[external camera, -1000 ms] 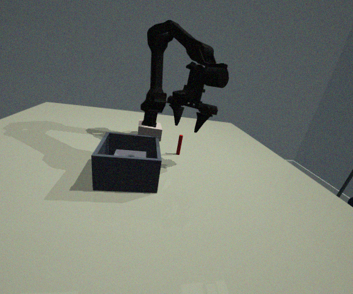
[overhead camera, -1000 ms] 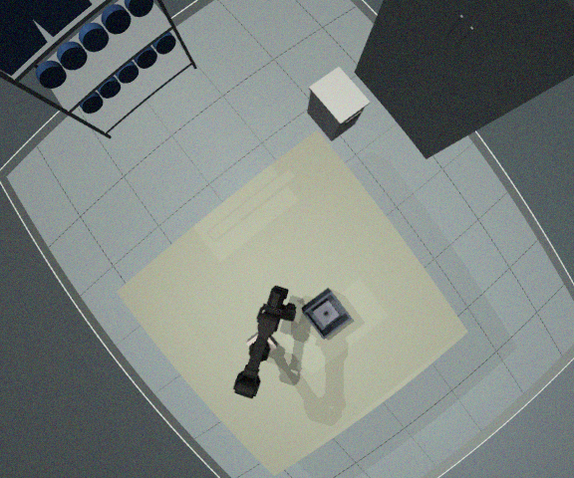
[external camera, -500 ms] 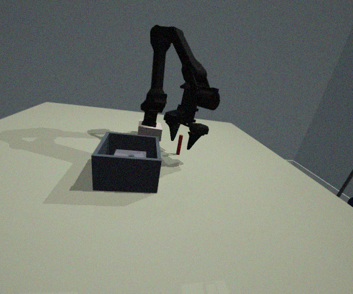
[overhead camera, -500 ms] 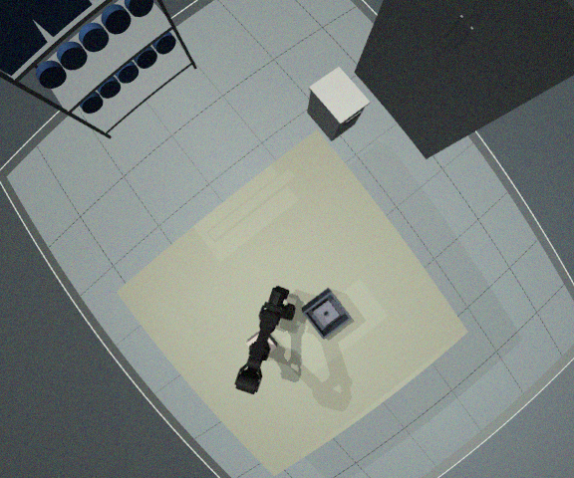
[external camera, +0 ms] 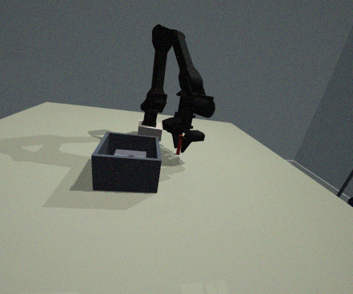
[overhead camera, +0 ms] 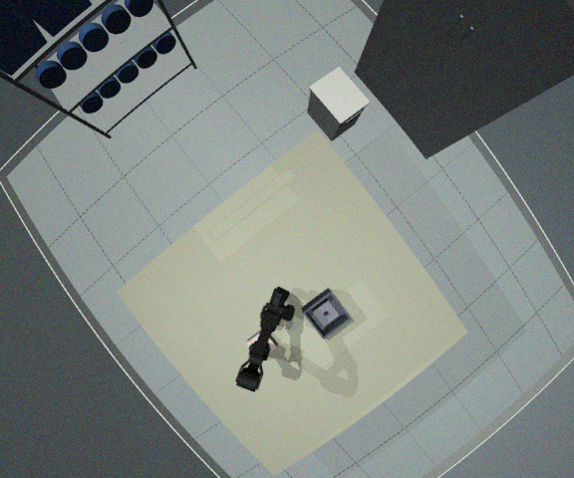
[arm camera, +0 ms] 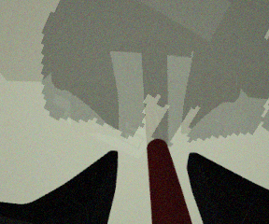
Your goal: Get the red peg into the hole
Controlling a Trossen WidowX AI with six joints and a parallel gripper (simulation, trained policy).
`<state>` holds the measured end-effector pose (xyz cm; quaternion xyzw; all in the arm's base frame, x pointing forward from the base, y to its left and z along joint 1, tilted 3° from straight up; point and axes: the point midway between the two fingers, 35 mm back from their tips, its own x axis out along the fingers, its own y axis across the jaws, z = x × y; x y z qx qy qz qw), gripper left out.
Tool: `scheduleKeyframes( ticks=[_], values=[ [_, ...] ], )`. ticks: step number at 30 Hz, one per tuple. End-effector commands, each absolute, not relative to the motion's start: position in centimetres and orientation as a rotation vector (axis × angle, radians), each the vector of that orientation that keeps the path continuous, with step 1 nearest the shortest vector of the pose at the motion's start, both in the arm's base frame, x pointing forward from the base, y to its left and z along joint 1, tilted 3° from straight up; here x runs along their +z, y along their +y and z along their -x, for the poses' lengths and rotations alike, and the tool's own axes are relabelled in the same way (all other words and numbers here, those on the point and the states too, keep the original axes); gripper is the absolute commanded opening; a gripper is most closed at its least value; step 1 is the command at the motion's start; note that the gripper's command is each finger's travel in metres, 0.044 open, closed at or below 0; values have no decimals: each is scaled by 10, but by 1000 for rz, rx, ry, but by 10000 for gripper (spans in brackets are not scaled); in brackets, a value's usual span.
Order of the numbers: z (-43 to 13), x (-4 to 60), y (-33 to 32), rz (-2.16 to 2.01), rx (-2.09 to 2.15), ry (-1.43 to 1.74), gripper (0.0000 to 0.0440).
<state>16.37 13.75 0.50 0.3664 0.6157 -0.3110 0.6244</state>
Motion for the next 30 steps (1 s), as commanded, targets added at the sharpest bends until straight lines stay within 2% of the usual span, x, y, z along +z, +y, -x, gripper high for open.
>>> scheduleKeyframes(
  ticks=[1,5,30],
  values=[
    [-163,5,139,-848,-715,1445,95],
    [-164,6,138,-854,-715,1471,0],
    [-235,99,108,-748,-576,1223,0]
  ],
)
